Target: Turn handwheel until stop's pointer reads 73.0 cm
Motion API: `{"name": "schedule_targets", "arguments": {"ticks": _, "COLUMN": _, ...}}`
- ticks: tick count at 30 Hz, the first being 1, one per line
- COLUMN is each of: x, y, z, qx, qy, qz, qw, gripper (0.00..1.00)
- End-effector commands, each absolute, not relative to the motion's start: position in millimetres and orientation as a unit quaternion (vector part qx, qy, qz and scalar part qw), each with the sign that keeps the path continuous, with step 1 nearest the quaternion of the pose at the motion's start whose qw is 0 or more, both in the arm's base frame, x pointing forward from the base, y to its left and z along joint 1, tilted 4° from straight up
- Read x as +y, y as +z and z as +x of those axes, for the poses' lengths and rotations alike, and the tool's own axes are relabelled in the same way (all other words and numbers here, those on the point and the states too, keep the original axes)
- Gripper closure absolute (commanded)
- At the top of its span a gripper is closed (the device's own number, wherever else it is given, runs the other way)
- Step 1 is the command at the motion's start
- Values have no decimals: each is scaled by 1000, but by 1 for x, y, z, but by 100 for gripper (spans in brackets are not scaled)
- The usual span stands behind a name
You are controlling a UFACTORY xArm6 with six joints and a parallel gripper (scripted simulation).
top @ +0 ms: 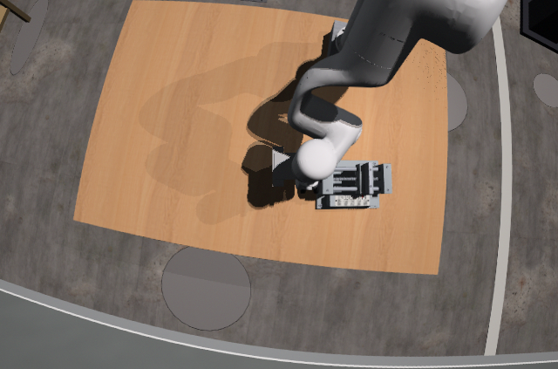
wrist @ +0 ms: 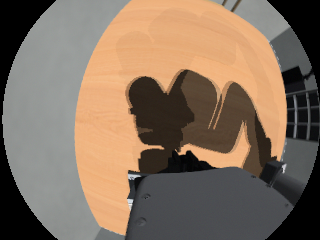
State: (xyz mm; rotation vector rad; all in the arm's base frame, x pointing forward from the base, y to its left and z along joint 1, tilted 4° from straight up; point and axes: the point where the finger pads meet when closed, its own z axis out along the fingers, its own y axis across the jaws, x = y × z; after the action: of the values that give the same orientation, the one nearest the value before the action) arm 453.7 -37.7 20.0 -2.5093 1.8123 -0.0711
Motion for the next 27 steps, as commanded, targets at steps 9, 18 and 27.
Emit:
{"name": "schedule_targets", "arguments": {"ticks": 9, "x": -34, "y": 15, "z": 465, "qx": 585, "qy": -24, "qz": -810, "qw": 23, "gripper": 94}}
{"name": "schedule_targets", "arguments": {"ticks": 18, "x": -32, "y": 15, "z": 472, "qx": 585, "qy": -24, "qz": -810, "qw": 23, "gripper": 94}}
{"name": "schedule_targets", "arguments": {"ticks": 27, "x": -29, "y": 17, "z": 482, "qx": 585, "qy": -24, "qz": -810, "qw": 23, "gripper": 94}}
